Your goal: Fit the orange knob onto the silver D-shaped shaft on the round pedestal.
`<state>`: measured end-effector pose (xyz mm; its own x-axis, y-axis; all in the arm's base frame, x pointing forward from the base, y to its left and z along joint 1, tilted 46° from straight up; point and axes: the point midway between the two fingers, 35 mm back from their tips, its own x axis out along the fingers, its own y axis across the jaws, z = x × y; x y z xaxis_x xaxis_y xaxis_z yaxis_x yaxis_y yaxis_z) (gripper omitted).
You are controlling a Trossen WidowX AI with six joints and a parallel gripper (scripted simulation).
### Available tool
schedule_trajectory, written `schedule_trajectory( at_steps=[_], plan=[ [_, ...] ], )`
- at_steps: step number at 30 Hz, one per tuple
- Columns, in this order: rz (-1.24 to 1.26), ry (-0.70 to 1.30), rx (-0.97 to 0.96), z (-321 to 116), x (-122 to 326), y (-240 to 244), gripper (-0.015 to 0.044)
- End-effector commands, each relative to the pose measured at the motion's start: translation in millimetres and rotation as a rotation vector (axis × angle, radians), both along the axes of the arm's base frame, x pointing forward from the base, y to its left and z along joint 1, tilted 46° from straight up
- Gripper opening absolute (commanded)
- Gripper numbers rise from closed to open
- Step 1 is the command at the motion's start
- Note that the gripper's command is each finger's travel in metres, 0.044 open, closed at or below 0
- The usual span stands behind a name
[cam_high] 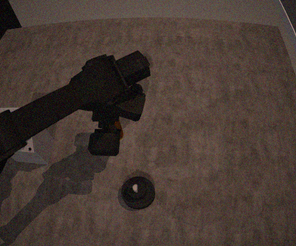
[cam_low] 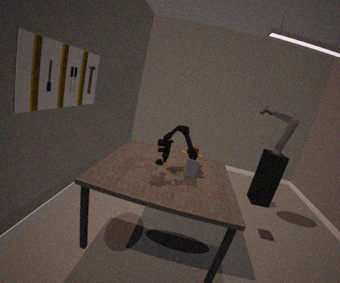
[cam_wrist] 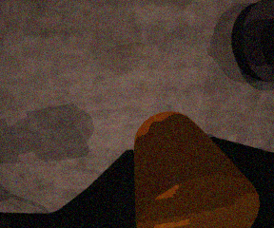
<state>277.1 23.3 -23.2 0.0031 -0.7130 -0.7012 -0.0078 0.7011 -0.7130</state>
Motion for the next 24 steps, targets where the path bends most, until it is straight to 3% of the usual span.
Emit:
schedule_trajectory(
  at_steps=[1, 12, 24],
  plan=[
    [0.0, -0.011, 0.006, 23, -1, 27, 0.0],
    [0.0, -0.01, 0.008, 40, -5, 44, 0.0],
    [0.004, -0.004, 0.262, 50, -3, 64, 0.0]
  ],
)
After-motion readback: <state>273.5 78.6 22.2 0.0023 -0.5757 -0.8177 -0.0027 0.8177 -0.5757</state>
